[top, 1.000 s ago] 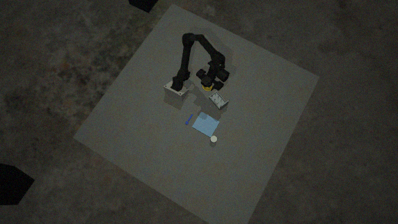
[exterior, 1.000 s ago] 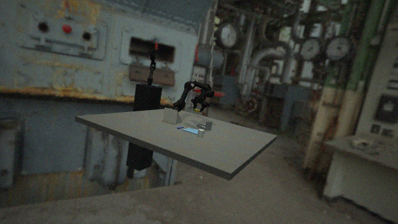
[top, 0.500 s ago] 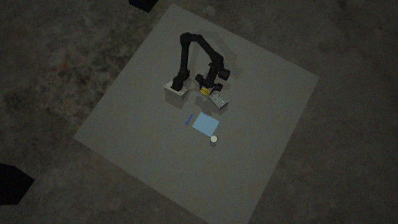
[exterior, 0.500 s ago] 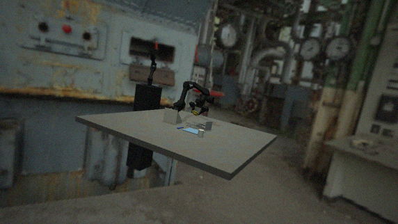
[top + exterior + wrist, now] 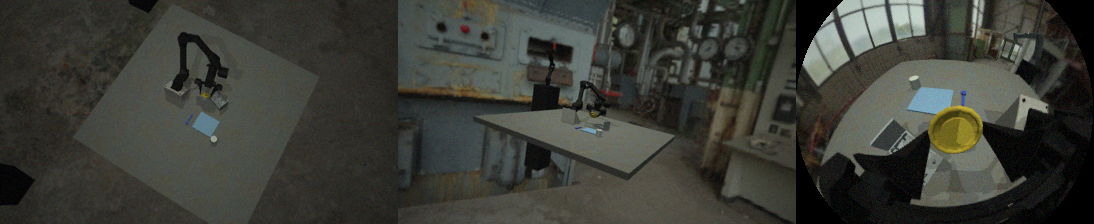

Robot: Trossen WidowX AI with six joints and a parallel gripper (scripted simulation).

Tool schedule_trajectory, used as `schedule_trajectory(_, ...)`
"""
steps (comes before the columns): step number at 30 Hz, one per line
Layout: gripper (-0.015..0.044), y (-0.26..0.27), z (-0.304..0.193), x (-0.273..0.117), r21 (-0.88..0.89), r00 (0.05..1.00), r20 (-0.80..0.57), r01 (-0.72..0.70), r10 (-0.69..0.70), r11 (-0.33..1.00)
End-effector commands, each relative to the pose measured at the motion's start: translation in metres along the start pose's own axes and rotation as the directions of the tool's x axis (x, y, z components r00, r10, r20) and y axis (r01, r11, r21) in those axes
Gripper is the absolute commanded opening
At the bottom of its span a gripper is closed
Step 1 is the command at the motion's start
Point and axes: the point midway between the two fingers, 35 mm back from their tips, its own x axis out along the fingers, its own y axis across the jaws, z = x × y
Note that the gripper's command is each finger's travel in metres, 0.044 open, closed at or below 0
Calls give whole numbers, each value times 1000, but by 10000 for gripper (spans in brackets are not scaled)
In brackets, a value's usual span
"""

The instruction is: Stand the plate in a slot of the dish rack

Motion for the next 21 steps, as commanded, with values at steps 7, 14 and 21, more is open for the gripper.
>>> schedule_trajectory(7,0,5,-5,7,-96,980,156,-106,120,990)
schedule_trajectory(14,0,11,-10,7,-165,944,244,-185,222,969)
schedule_trajectory(21,0,15,-17,6,-229,890,314,-267,331,936)
